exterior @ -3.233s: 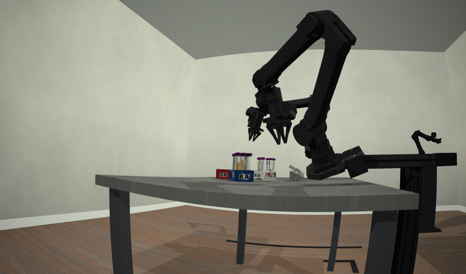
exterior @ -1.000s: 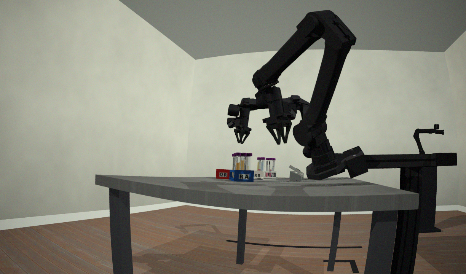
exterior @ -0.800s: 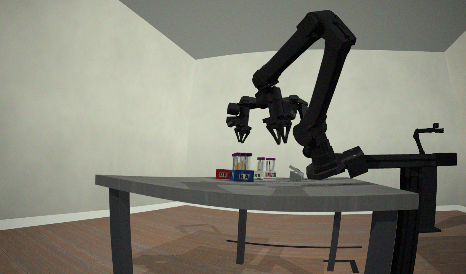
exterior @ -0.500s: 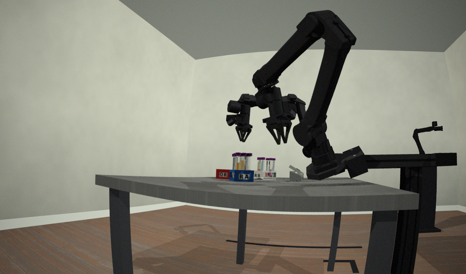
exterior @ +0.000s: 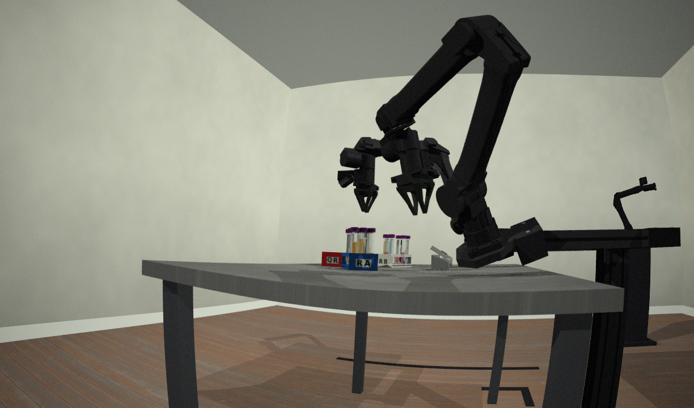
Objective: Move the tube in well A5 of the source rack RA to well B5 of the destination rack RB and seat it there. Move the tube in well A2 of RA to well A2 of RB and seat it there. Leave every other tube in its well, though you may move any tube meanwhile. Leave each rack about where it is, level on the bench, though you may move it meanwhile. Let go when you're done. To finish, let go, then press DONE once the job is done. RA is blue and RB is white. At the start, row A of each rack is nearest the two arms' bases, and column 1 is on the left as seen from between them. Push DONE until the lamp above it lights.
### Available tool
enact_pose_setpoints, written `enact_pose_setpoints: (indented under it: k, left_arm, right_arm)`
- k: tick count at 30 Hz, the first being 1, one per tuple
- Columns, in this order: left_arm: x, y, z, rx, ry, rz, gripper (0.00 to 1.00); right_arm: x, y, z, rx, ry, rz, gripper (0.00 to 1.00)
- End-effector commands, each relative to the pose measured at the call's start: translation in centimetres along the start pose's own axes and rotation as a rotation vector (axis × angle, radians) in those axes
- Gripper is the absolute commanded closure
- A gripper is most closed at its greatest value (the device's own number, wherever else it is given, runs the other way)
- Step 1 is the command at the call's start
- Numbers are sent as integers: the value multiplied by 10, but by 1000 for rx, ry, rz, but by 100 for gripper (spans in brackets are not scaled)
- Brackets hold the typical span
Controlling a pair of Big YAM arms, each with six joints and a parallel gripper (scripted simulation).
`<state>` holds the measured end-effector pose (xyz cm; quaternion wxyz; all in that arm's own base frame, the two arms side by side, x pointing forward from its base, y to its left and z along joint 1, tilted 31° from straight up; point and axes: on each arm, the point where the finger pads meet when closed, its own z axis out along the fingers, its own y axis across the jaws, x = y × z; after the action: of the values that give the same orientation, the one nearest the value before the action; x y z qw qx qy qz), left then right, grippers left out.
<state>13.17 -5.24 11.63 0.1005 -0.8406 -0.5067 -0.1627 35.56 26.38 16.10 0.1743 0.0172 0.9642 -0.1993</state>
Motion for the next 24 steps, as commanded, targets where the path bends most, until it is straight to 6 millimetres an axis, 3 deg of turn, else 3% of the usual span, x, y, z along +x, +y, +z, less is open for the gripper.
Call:
enact_pose_setpoints:
  k: [1,8,10,14,24]
  left_arm:
    - [1,8,-10,-24,-9,-9,70]
    - [1,8,-10,-24,-9,-9,70]
    - [1,8,-10,-24,-9,-9,70]
    - [1,8,-10,-24,-9,-9,70]
    - [1,8,-10,-24,-9,-9,70]
  right_arm:
    - [1,3,10,9,9,23,70]
    - [23,27,14,0,1,2,70]
    - [16,17,22,14,15,28,70]
    - [14,14,17,9,9,33,70]
    - [18,19,13,2,2,14,70]
